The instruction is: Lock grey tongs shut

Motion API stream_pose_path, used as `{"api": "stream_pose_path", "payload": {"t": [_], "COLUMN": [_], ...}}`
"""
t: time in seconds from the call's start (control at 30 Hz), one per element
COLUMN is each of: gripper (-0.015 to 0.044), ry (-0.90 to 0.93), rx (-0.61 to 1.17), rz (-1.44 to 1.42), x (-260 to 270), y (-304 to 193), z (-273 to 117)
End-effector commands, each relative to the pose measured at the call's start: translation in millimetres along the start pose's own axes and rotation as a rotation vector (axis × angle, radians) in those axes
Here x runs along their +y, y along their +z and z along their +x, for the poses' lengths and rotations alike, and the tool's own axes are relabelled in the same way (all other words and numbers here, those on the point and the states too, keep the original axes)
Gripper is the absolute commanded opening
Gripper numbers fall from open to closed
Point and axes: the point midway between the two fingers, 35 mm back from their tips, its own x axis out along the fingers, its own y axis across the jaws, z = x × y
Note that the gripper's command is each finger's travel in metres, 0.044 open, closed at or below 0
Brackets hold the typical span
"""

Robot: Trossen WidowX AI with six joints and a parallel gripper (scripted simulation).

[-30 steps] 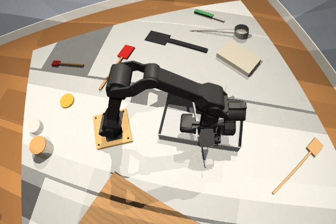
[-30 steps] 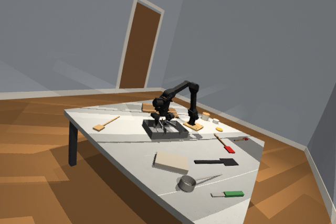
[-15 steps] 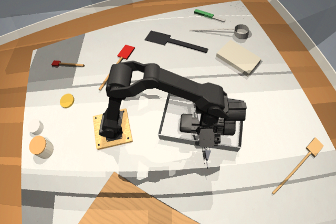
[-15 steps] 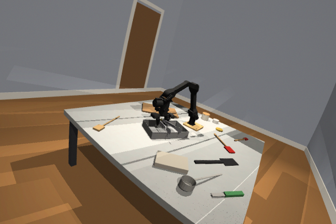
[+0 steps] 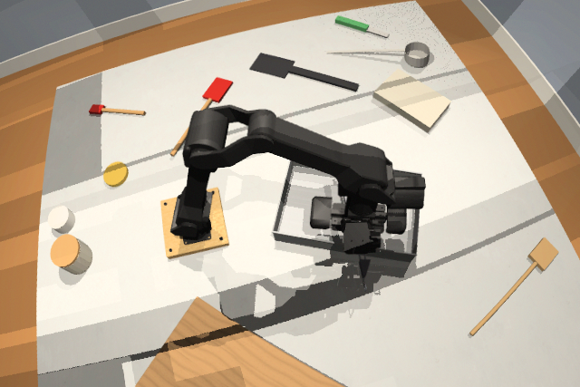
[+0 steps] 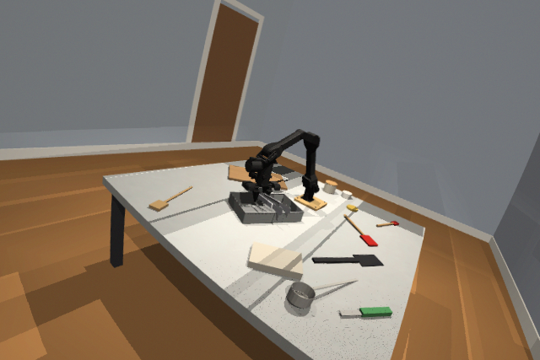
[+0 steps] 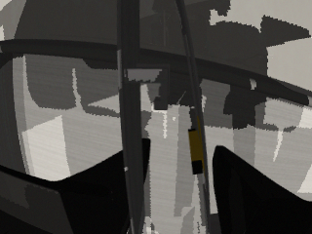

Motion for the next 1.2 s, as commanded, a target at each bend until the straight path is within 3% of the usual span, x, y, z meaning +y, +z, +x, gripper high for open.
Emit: {"api": "stream_pose_path", "payload": {"t": [0.0, 0.6, 0.83, 0.97, 1.17], "gripper": [0.0135, 0.0015, -0.0150, -0.0150, -0.0150], "ry": [0.005, 0.005, 0.005, 0.005, 0.003], "rx": [0.001, 0.001, 0.001, 0.000, -0.004], "rz": [0.001, 0.001, 0.001, 0.001, 0.003], "x": [1, 1, 1, 7, 5], "y": [0, 0, 0, -1, -1], "z": [0, 0, -2, -31, -111]}}
